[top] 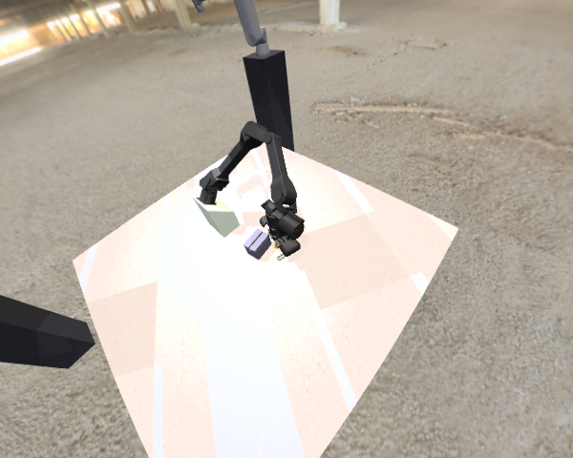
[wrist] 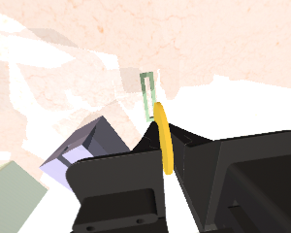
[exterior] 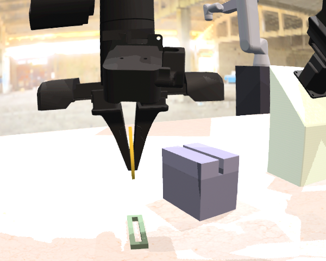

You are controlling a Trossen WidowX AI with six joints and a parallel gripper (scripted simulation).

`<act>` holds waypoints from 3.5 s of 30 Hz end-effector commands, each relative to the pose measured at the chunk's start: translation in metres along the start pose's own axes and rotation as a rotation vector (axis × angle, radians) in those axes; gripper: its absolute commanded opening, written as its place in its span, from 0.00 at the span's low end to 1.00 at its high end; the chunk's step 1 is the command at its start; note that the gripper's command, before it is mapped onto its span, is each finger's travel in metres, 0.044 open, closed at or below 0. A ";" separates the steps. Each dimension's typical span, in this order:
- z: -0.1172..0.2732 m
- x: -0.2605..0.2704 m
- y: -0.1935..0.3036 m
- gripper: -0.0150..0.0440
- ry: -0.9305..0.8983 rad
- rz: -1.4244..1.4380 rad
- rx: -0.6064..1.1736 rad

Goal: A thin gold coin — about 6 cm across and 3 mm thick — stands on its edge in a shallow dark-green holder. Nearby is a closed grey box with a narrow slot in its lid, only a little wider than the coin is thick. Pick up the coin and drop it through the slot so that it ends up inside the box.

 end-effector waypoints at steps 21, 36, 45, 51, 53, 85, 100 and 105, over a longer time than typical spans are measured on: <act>0.028 0.002 -0.011 0.25 0.016 0.341 -0.012; 0.029 0.012 -0.003 0.25 0.015 0.390 -0.010; 0.030 0.031 0.012 0.25 0.014 0.388 -0.007; 0.030 0.043 0.021 0.25 0.014 0.387 -0.005; 0.030 0.048 0.024 0.25 0.014 0.386 -0.005; 0.024 0.096 0.050 0.25 0.003 0.377 -0.016; 0.026 0.099 0.053 0.25 0.003 0.388 -0.017; 0.026 0.099 0.052 0.25 0.003 0.387 -0.019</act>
Point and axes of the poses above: the point midway between the two fingers, 35 mm back from their tips, its own z axis back along the fingers, its own x axis across the jaws, y = z × x, the point moved 7 cm from there along z, back along the fingers, and after that the axes turned 10 degrees about z, right-handed, at the moved point
